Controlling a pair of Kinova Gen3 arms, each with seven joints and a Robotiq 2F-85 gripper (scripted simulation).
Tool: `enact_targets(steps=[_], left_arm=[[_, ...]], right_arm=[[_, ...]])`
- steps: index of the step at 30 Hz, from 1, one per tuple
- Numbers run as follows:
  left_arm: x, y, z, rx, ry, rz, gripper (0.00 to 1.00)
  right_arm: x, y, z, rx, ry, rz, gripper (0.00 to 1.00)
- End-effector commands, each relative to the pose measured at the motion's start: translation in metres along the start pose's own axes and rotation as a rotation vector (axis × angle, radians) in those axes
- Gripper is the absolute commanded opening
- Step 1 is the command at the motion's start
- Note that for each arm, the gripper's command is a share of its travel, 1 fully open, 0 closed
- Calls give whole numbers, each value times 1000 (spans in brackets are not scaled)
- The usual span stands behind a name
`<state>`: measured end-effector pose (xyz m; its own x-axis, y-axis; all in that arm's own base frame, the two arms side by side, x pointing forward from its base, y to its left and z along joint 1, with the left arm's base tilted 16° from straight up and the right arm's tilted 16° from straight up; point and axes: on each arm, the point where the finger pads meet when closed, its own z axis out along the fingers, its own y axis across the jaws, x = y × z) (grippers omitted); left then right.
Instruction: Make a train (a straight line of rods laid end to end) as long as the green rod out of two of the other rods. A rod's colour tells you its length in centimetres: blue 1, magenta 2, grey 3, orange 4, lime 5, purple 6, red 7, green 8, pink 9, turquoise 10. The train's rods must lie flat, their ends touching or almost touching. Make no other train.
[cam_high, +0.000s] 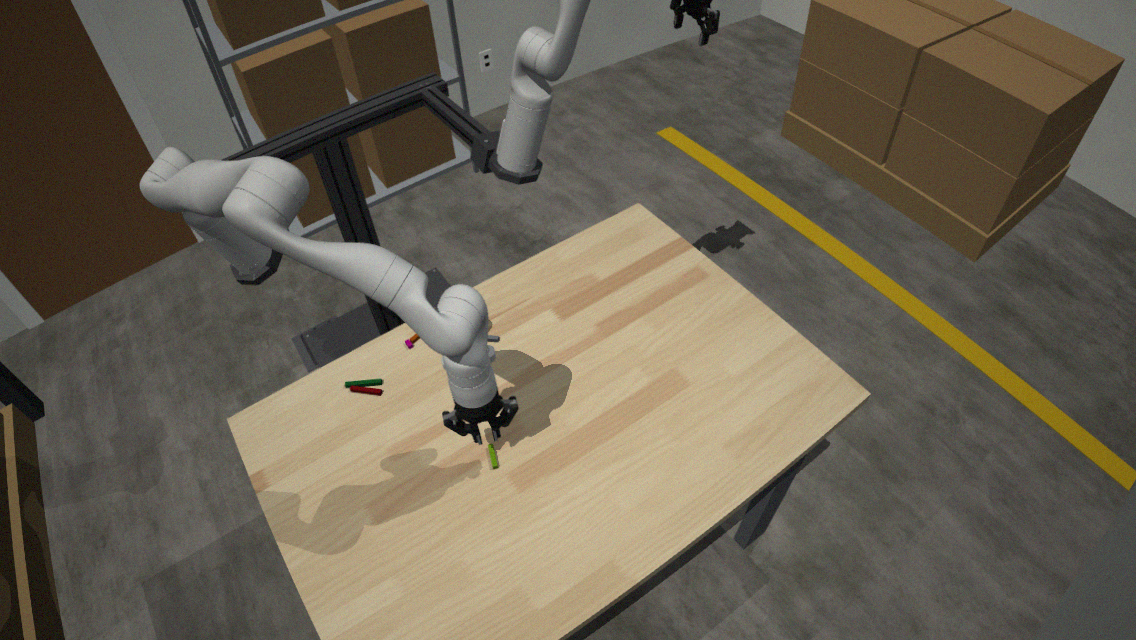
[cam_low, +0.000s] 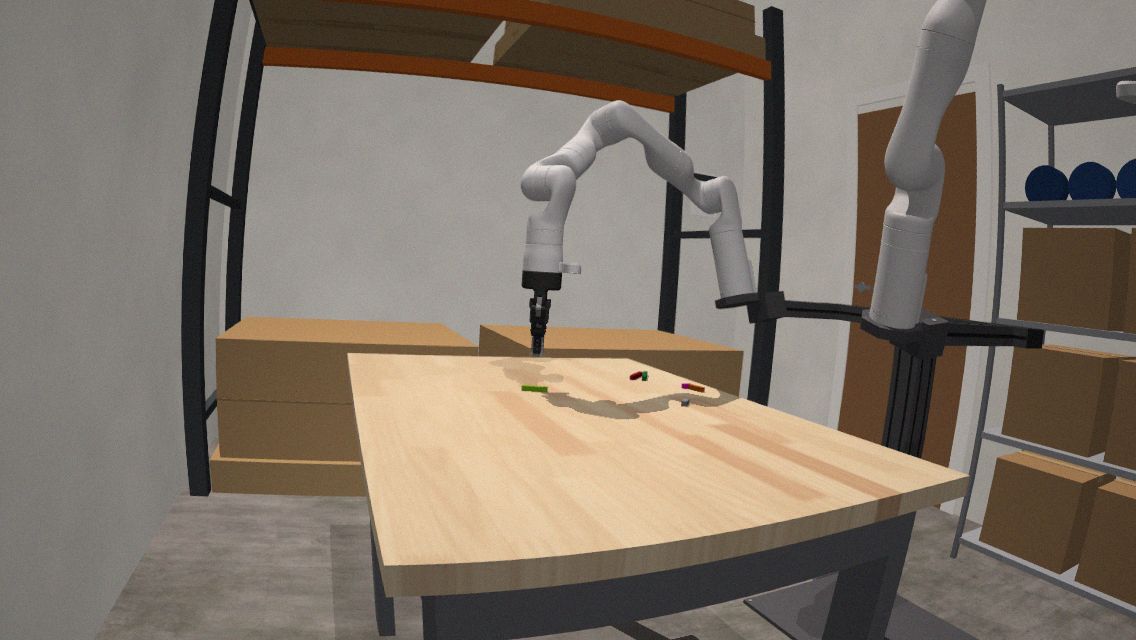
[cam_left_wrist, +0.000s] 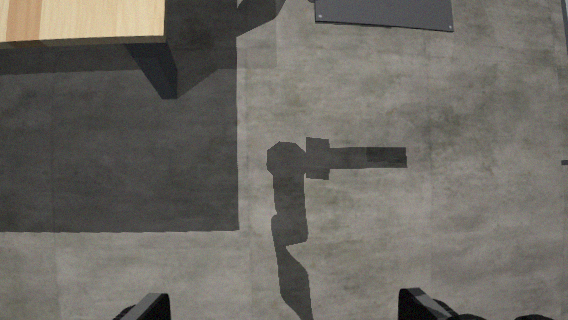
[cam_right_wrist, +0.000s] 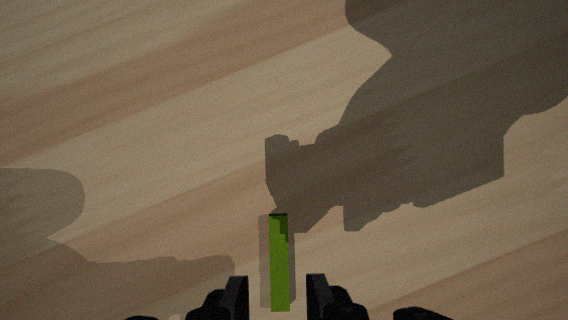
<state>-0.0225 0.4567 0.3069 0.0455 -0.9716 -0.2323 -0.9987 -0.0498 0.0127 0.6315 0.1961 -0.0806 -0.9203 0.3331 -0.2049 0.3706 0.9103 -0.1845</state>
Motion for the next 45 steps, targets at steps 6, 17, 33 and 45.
enact_targets(steps=[6, 17, 33, 45], left_arm=[[0, 0, -1, 0, -2, 0, 1000], [0, 0, -1, 0, -2, 0, 1000], [0, 0, -1, 0, -2, 0, 1000], [0, 0, -1, 0, -2, 0, 1000]], right_arm=[[-1, 1, -1, -2, -2, 0, 317], [-1, 1, -1, -2, -2, 0, 317], [-1, 1, 10, -2, -2, 0, 317], [-1, 1, 25, -2, -2, 0, 317]])
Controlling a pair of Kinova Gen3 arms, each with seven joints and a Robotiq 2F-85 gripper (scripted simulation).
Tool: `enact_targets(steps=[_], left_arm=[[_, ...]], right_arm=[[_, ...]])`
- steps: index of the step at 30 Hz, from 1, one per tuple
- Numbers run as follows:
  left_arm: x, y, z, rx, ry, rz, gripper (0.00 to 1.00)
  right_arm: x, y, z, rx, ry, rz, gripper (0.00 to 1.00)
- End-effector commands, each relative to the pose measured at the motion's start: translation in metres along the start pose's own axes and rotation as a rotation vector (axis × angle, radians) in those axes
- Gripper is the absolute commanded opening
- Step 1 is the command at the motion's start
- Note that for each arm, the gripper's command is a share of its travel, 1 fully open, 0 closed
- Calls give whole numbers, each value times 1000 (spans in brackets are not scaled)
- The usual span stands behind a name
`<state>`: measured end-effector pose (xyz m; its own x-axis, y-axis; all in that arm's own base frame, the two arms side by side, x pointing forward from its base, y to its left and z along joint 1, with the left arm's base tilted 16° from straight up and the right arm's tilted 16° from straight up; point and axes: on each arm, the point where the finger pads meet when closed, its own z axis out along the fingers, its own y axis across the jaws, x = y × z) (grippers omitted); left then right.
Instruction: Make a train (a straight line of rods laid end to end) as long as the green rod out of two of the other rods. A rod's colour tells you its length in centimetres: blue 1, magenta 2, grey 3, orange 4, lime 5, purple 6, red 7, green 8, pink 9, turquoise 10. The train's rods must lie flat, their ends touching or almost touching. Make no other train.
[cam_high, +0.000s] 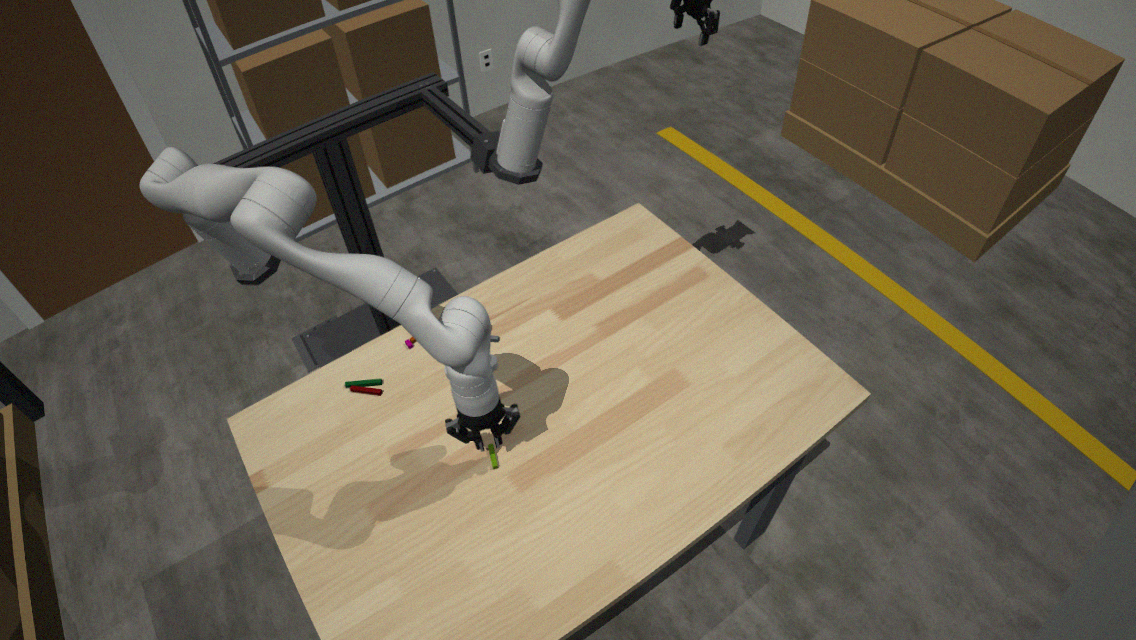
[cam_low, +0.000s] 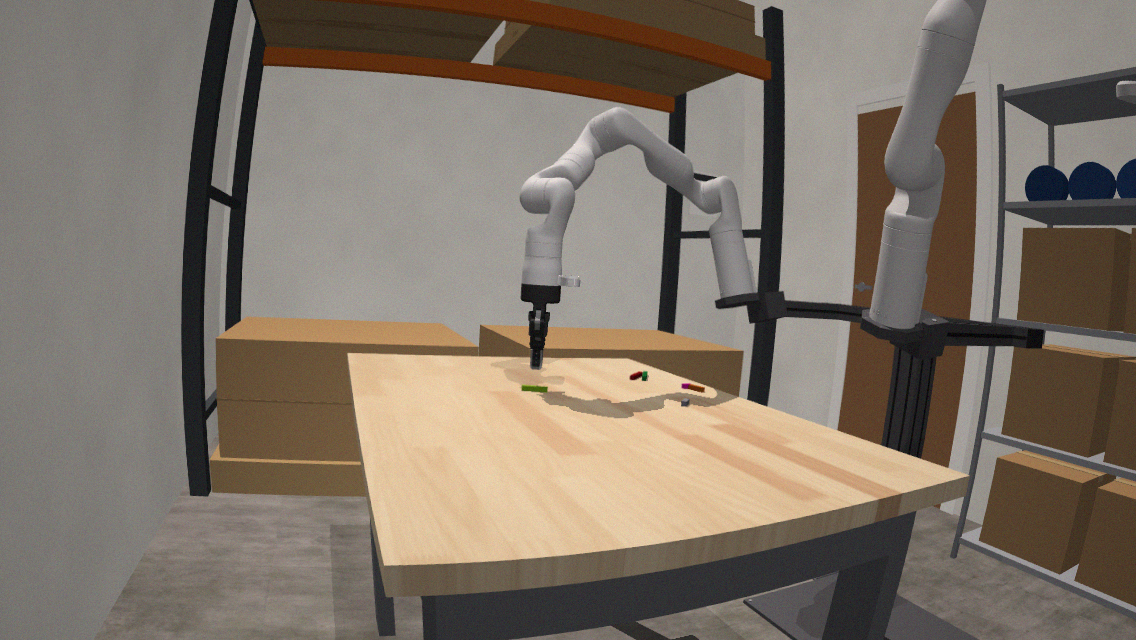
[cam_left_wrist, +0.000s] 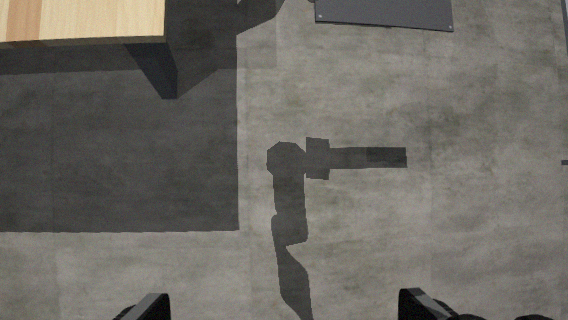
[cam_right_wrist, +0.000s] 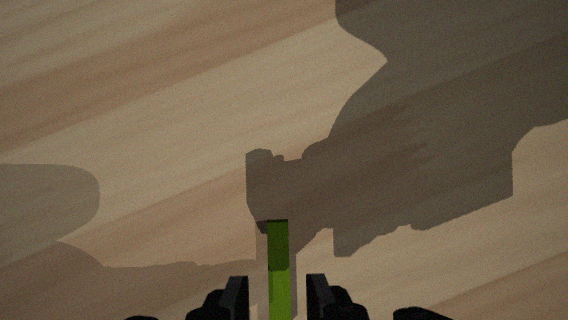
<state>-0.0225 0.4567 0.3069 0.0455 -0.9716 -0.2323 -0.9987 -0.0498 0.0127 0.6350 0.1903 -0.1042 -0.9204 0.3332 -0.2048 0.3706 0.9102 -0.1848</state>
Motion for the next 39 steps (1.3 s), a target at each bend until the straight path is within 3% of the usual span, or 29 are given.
enact_targets(steps=[1, 20, 39], left_arm=[[0, 0, -1, 0, -2, 0, 1000], [0, 0, -1, 0, -2, 0, 1000], [0, 0, -1, 0, -2, 0, 1000]], right_arm=[[-1, 1, 2, -2, -2, 0, 317], [-1, 1, 23, -2, -2, 0, 317], [-1, 1, 26, -2, -2, 0, 317]])
